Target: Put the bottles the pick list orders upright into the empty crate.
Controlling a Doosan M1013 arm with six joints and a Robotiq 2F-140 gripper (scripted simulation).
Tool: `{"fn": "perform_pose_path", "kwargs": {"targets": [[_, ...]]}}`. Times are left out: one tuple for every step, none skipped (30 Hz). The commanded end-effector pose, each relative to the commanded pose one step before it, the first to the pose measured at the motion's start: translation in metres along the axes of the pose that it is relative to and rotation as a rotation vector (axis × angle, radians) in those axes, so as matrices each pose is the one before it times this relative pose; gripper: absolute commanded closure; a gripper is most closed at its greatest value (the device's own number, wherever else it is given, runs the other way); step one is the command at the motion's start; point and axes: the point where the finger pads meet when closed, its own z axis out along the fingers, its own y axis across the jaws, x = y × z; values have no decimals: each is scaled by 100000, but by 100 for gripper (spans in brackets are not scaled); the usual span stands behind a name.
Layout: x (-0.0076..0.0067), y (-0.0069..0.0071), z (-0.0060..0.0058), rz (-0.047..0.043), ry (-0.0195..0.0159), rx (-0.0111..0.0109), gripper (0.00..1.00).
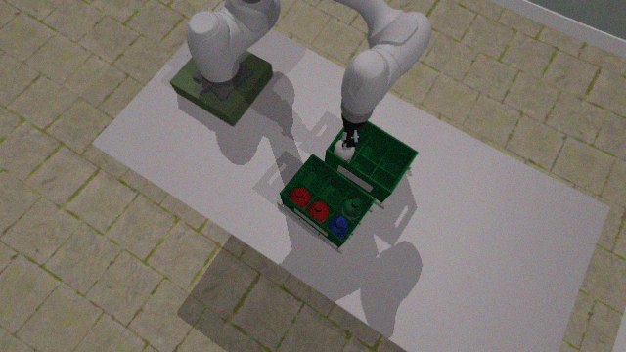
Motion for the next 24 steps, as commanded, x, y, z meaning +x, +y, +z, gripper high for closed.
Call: {"fn": "perform_pose_path", "kwargs": {"targets": [[147, -314, 751, 168, 93, 595, 100], [-1, -1, 100, 0, 0, 0, 100], [-1, -1, 100, 0, 0, 0, 100], [-1, -1, 100, 0, 0, 0, 100], [0, -1, 100, 0, 0, 0, 100], [-1, 0, 100, 0, 0, 0, 100], [-1, 0, 100, 0, 0, 0, 100], [0, 0, 100, 0, 0, 0, 100], [0, 0, 100, 0, 0, 0, 100], [-1, 0, 100, 0, 0, 0, 100], [0, 0, 0, 0, 0, 0, 100], [0, 0, 0, 0, 0, 0, 100], [0, 0, 100, 0, 0, 0, 100], [0, 0, 100, 0, 0, 0, 100], [0, 0, 100, 0, 0, 0, 100], [-1, 0, 100, 0, 0, 0, 100], [-1, -1, 100, 0, 0, 0, 100], [0, -1, 100, 0, 0, 0, 100], [-1, -1, 100, 0, 0, 0, 100], [-1, -1, 100, 0, 0, 0, 100], [-1, -1, 100, 0, 0, 0, 100], [0, 0, 100, 0, 0, 0, 100], [-1, 0, 100, 0, 0, 0, 100], [-1, 0, 100, 0, 0, 0, 100]]}}
